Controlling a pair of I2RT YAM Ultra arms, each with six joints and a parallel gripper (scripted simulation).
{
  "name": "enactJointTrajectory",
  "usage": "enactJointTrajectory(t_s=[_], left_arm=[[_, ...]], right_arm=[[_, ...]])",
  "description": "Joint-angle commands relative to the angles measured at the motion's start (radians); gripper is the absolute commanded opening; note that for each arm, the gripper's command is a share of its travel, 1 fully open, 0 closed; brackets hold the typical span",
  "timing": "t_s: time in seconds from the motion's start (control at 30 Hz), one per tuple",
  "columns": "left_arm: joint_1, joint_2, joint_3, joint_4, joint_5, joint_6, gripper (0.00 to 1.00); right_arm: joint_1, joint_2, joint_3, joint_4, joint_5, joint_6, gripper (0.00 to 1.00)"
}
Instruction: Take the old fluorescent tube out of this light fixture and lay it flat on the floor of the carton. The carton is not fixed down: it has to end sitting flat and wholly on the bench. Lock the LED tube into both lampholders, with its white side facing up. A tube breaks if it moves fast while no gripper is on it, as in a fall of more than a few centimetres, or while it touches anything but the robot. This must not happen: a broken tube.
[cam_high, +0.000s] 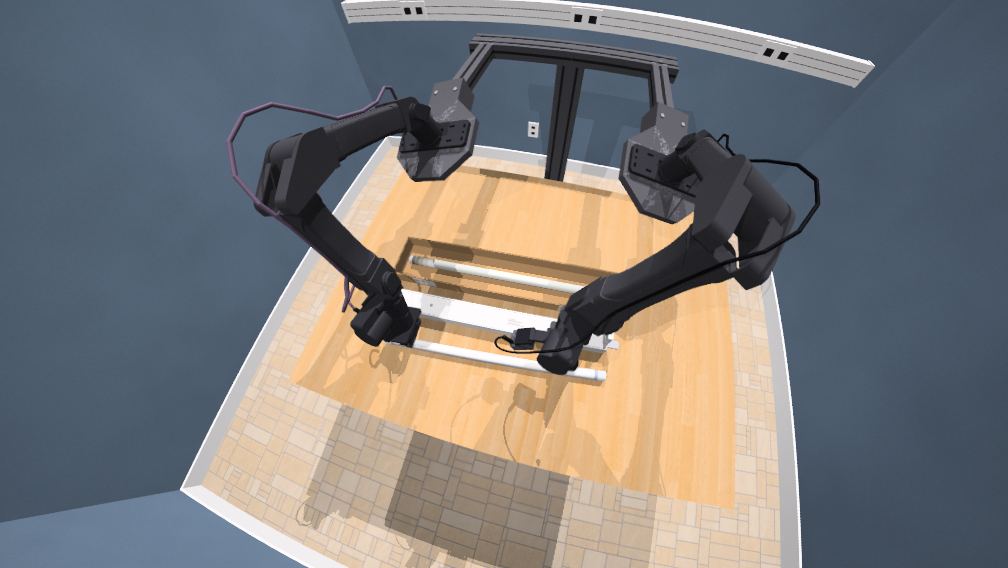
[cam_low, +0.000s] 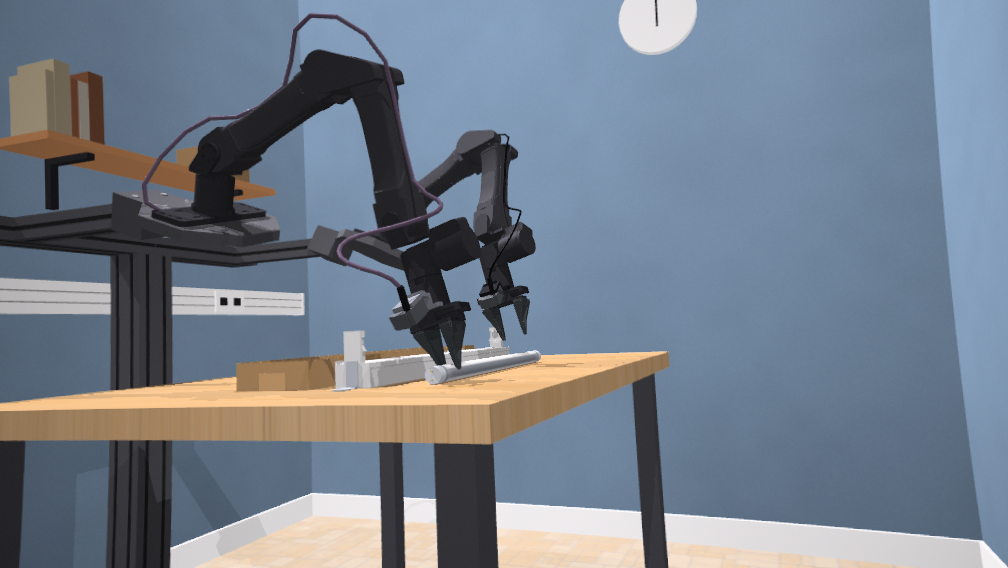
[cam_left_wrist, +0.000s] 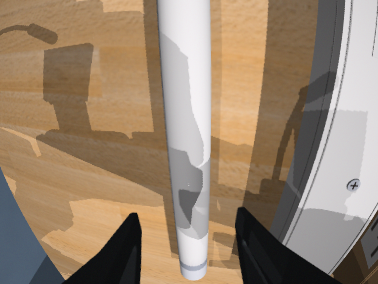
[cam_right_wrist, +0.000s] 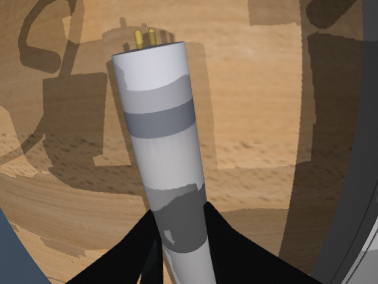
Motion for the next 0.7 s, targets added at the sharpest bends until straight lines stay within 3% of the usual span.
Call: enactJointTrajectory(t_s=[0.0, 0.07, 0.17, 0.33, 0.43, 0.5, 0.67], left_arm=[[-0.03, 0.03, 0.093, -0.176, 0.035, -0.056, 0.49], [-0.037, 0.05, 0.161, -0.284, 0.048, -0.084, 0.49], [-0.033, 0.069, 0.191, -0.255, 0.04, -0.072, 0.49], [-0.046, 0.097, 0.267, -0.378, 0.058, -0.106, 0.49], [-0.053, 0.13, 0.37, -0.549, 0.075, -0.145, 0.49], [-0.053, 0.149, 0.395, -0.496, 0.067, -0.128, 0.49], [-0.058, 0.19, 0.491, -0.662, 0.087, -0.17, 0.49]], right_arm=[[0.012, -0.04, 0.028, -0.005, 0.009, -0.009, 0.11], [0.012, -0.04, 0.028, -0.005, 0.009, -0.009, 0.11], [0.012, -0.04, 0.028, -0.005, 0.009, -0.009, 0.11], [0.012, -0.04, 0.028, -0.005, 0.009, -0.009, 0.11], [0.012, -0.04, 0.028, -0.005, 0.009, -0.009, 0.11], [0.012, -0.04, 0.028, -0.005, 0.009, -0.009, 0.11], [0.012, -0.04, 0.028, -0.005, 0.009, -0.009, 0.11]])
